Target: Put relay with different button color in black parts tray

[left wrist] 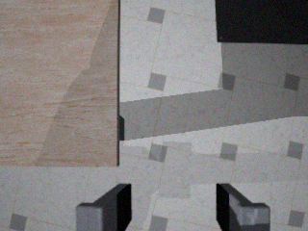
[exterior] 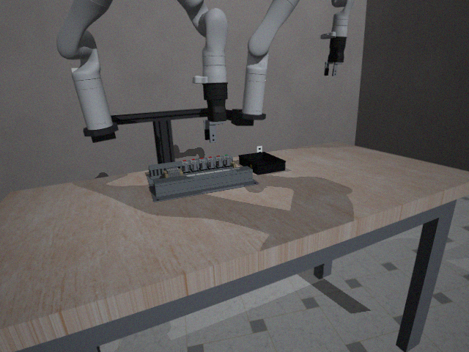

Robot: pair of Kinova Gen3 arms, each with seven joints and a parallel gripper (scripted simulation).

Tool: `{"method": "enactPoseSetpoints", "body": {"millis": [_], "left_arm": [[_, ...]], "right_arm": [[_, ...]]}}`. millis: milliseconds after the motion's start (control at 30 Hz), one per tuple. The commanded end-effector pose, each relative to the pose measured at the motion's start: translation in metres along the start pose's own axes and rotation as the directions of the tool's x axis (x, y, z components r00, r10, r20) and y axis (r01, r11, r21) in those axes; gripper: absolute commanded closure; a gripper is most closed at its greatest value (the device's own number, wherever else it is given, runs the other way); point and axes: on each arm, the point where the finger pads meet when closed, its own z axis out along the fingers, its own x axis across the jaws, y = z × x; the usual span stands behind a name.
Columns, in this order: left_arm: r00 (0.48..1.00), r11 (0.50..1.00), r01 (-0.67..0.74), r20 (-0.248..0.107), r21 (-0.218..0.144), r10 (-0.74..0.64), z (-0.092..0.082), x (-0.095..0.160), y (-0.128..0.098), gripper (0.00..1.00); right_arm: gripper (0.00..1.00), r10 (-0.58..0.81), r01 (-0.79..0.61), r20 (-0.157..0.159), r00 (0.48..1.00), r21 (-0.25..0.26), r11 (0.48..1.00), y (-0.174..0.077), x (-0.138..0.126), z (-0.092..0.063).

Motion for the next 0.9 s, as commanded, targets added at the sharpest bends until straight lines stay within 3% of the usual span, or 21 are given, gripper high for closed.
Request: {"method": "enactPoseSetpoints", "body": {"millis": [0, 333, 600, 867], "left_arm": [[1.0, 1.0, 0.0, 0.0, -0.002, 0.0, -0.001, 0.0, 0.0, 0.0], [1.0, 1.0, 0.0, 0.0, -0.002, 0.0, -0.001, 0.0, 0.0, 0.0], [1.0, 1.0, 0.0, 0.0, -0.002, 0.0, -0.001, 0.0, 0.0, 0.0], [1.0, 1.0, 0.0, 0.0, -0.002, 0.0, -0.001, 0.0, 0.0, 0.0]], "right_arm": [[0.02, -0.001, 0.001, 0.001, 1.0, -0.002, 1.0, 0.007, 0.0, -0.001], [0.02, -0.001, 0.001, 0.001, 1.0, -0.002, 1.0, 0.062, 0.0, -0.001], [0.02, -0.001, 0.001, 0.001, 1.0, -0.002, 1.0, 0.083, 0.0, -0.001], [0.02, -0.001, 0.001, 0.001, 1.0, -0.002, 1.0, 0.085, 0.0, -0.001]]}}
